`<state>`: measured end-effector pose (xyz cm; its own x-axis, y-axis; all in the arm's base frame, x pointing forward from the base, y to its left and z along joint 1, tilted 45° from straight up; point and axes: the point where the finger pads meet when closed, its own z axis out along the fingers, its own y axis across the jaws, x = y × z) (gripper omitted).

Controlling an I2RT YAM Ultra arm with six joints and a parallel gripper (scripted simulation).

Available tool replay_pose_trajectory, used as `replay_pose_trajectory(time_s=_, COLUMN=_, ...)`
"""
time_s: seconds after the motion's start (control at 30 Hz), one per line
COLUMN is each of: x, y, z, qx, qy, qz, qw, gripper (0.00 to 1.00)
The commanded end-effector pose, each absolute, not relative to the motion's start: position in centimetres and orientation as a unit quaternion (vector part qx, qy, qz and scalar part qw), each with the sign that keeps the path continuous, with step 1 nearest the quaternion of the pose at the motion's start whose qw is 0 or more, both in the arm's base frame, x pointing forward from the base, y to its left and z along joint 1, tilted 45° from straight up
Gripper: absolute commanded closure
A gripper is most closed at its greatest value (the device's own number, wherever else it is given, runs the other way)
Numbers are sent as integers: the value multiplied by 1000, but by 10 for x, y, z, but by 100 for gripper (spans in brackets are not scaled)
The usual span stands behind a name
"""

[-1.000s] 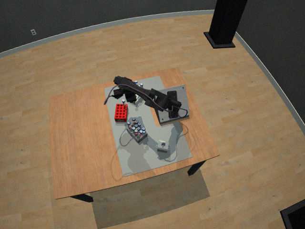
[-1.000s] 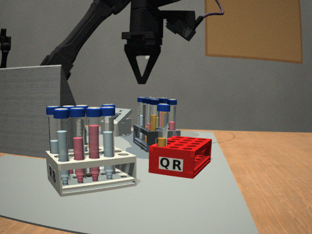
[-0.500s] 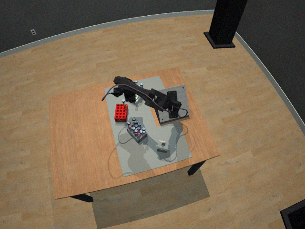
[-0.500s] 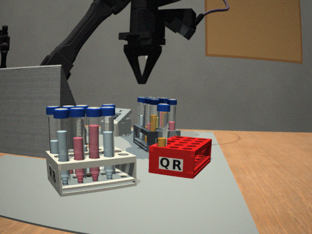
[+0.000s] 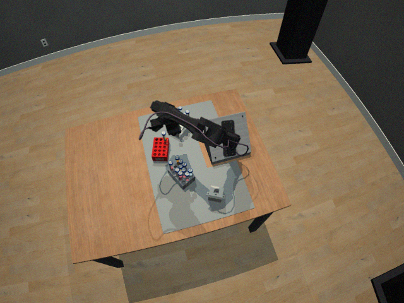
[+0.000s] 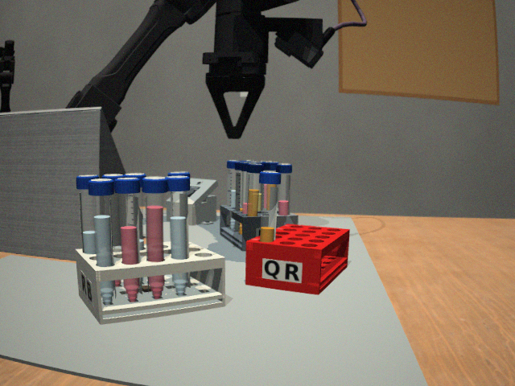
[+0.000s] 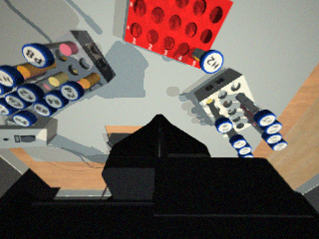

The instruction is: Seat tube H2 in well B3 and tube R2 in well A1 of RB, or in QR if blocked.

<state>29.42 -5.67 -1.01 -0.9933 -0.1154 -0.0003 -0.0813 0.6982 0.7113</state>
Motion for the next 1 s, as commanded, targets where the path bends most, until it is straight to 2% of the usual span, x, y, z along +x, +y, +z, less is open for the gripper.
replay_pose_trajectory(time_s=0.0, x=297, y=-62, z=-3, qx=114, qy=-920, qz=-375, qw=-17, gripper=100)
replay_pose_trajectory(time_s=0.97, x=297, y=-61, z=-3, qx=501, qy=-779, qz=-333, qw=-178, gripper=100)
